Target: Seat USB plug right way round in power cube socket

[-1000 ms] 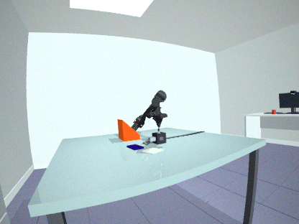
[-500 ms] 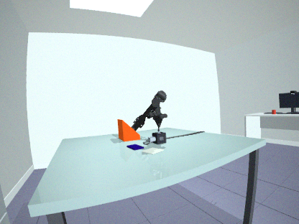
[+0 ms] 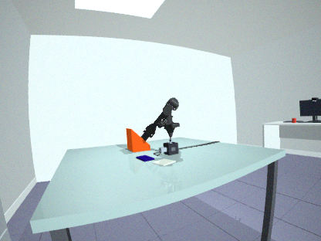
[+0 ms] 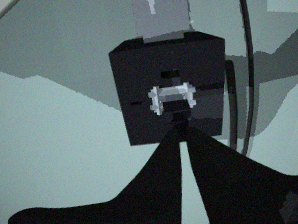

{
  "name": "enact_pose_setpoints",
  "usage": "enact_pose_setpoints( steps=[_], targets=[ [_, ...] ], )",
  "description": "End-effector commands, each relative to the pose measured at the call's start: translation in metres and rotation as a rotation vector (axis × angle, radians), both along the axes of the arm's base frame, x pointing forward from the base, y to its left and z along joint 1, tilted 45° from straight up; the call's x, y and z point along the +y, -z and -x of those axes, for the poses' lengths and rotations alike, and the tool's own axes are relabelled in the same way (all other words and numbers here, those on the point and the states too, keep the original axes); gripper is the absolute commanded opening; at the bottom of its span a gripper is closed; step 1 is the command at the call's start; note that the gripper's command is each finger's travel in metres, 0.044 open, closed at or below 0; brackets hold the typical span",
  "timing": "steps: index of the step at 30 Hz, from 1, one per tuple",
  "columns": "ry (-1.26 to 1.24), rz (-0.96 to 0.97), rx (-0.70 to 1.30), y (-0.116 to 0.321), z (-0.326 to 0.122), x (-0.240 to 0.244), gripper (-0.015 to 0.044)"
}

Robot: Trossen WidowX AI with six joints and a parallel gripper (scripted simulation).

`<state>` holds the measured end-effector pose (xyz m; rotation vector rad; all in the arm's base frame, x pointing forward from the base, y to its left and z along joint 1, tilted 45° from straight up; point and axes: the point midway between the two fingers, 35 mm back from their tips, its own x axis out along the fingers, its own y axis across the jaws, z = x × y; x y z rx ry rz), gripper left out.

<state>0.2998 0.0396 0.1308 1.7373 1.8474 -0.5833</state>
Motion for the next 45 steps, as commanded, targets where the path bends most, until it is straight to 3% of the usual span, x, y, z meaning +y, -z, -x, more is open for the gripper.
enact_pose_setpoints(
  steps=[1, 45],
  targets=[
    [0.006, -0.004, 0.001, -0.0004, -0.0004, 0.0008, 0.0000],
    [0.006, -0.004, 0.001, 0.0033, -0.0003, 0.0045, 0.0000]
  ],
)
